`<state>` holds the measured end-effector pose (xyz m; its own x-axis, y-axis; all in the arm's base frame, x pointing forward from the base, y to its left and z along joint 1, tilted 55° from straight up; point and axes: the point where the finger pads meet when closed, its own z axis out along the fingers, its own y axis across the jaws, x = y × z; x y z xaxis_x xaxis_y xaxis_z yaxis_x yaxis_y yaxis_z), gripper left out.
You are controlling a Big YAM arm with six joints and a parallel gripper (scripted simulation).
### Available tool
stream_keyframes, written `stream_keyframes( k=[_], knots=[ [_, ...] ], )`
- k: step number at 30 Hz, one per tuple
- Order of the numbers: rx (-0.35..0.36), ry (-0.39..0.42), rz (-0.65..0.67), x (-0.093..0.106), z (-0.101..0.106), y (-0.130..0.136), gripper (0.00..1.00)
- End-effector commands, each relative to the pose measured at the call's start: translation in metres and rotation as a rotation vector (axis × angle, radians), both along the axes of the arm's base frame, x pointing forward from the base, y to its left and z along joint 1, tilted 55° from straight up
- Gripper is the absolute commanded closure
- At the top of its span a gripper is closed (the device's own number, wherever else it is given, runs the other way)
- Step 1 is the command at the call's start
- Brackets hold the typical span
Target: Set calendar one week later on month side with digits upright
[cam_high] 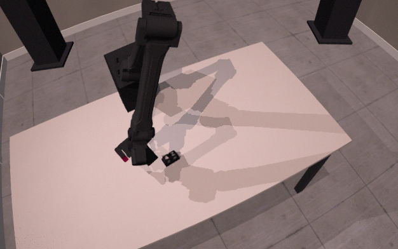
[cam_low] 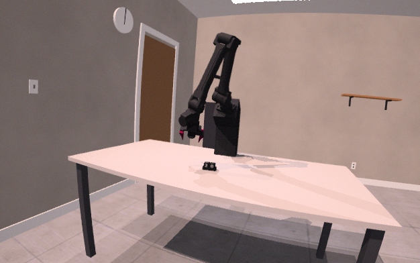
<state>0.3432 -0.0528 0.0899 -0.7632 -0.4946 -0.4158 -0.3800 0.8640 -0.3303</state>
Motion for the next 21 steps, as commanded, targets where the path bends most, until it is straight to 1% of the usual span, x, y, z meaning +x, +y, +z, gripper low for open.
stream_keyframes(
  k=[1,2,3,4,5,6,7,8,10,12,14,16,19,20,21],
  knots=[
    [0.08,-0.141,-0.072,0.004,0.023,0.028,0.0],
    [0.122,-0.182,-0.064,0.004,0.029,0.042,0.0],
    [0.133,-0.192,-0.061,0.003,0.03,0.045,0.0],
    [0.181,-0.232,-0.05,0.002,0.036,0.06,0.0],
    [0.185,-0.235,-0.049,0.002,0.037,0.061,0.0],
    [0.234,-0.272,-0.037,-0.001,0.043,0.075,0.0],
    [0.234,-0.272,-0.037,-0.001,0.043,0.075,0.0],
    [0.279,-0.302,-0.025,-0.004,0.049,0.087,0.0],
    [0.279,-0.302,-0.025,-0.004,0.049,0.087,0.0],
    [0.355,-0.346,-0.004,-0.009,0.057,0.107,0.0],
    [0.408,-0.373,0.012,-0.014,0.063,0.12,0.0],
    [0.439,-0.387,0.022,-0.017,0.066,0.127,0.0],
    [0.453,-0.393,0.027,-0.018,0.068,0.13,0.0],
    [0.456,-0.405,0.029,-0.015,0.075,0.131,0.0],
    [0.452,-0.387,0.026,-0.013,0.07,0.131,0.0]
  ],
)
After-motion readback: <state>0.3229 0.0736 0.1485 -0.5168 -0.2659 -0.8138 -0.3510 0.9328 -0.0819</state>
